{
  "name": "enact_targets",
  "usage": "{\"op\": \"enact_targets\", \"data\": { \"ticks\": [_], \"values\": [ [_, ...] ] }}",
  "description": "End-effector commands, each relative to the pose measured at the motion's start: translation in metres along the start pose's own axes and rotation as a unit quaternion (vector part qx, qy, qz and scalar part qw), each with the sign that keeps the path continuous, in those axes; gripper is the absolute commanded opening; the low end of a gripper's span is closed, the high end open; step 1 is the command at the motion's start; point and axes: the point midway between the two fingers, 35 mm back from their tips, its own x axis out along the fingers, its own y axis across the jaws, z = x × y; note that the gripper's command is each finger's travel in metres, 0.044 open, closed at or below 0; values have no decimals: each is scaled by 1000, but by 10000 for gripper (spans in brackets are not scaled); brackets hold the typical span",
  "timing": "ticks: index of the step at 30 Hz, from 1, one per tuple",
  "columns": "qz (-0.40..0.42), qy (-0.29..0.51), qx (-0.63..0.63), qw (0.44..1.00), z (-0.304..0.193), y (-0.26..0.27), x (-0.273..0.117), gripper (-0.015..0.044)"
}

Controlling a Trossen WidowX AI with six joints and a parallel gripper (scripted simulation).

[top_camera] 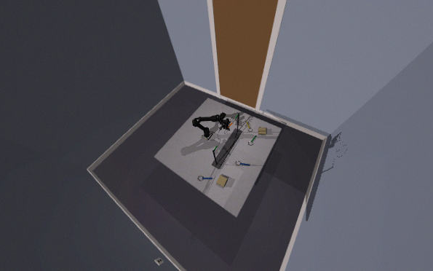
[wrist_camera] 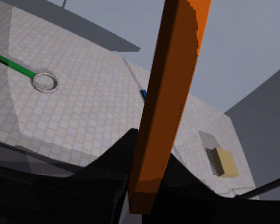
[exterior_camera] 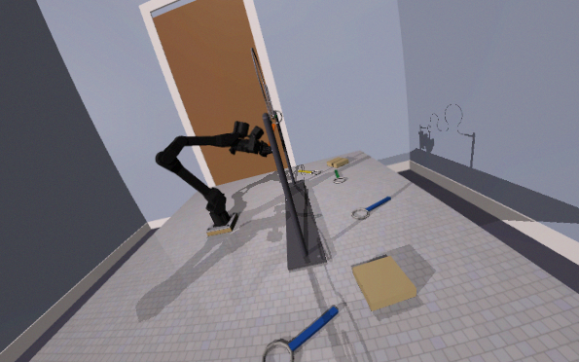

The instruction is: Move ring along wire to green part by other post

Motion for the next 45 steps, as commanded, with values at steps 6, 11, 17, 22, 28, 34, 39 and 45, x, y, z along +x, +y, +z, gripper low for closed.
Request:
{"op": "enact_targets", "data": {
  "ticks": [6,11,17,22,28,34,39,45],
  "values": [
    [35,8,83,996,6,31,-6,-150],
    [48,11,113,992,9,44,-9,-150],
    [61,15,140,988,13,57,-13,-150],
    [66,16,151,986,15,65,-15,-150],
    [69,16,158,985,18,72,-17,-150],
    [70,16,161,984,20,78,-19,-150],
    [70,16,162,984,22,83,-20,-150],
    [71,16,163,984,24,88,-22,-150]
  ]
}}
